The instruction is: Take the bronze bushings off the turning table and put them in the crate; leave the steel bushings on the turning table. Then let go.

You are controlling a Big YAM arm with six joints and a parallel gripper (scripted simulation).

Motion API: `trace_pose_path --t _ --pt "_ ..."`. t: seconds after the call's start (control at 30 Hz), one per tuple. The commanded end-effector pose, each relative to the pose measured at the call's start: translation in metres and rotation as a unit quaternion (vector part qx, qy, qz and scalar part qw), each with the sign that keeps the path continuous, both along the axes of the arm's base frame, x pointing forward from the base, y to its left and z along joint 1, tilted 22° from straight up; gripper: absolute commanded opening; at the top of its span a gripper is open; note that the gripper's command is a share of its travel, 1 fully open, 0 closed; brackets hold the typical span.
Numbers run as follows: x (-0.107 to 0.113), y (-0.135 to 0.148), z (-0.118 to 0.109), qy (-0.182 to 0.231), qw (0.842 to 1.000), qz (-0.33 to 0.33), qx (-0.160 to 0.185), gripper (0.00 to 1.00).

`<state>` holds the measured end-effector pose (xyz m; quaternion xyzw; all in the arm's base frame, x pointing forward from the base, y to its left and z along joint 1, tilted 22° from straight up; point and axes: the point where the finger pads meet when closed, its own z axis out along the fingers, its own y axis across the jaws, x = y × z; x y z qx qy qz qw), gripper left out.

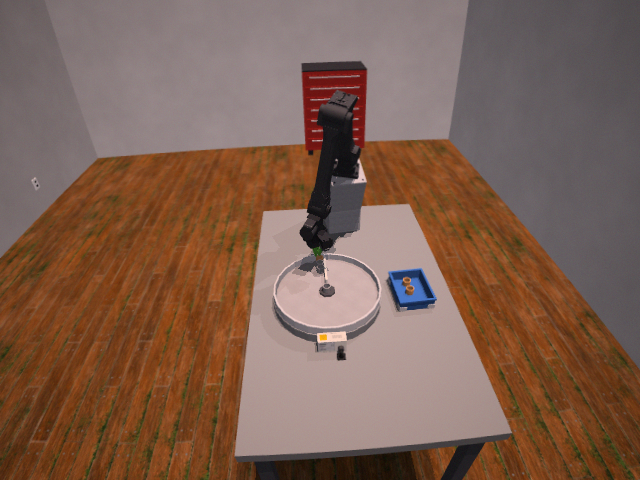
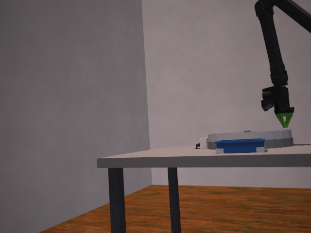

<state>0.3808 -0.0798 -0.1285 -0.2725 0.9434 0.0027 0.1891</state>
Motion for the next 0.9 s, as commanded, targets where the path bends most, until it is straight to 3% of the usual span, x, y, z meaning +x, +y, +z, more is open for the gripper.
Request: trace_pose_path --t 0.0,0.87 --pt "0.0022 -0.0045 0.0032 -0.004 1.000 -0.006 -0.001 0.13" --pt "0.0009 -0.0076 0.0008 -0.002 1.000 -0.005 -0.001 0.13"
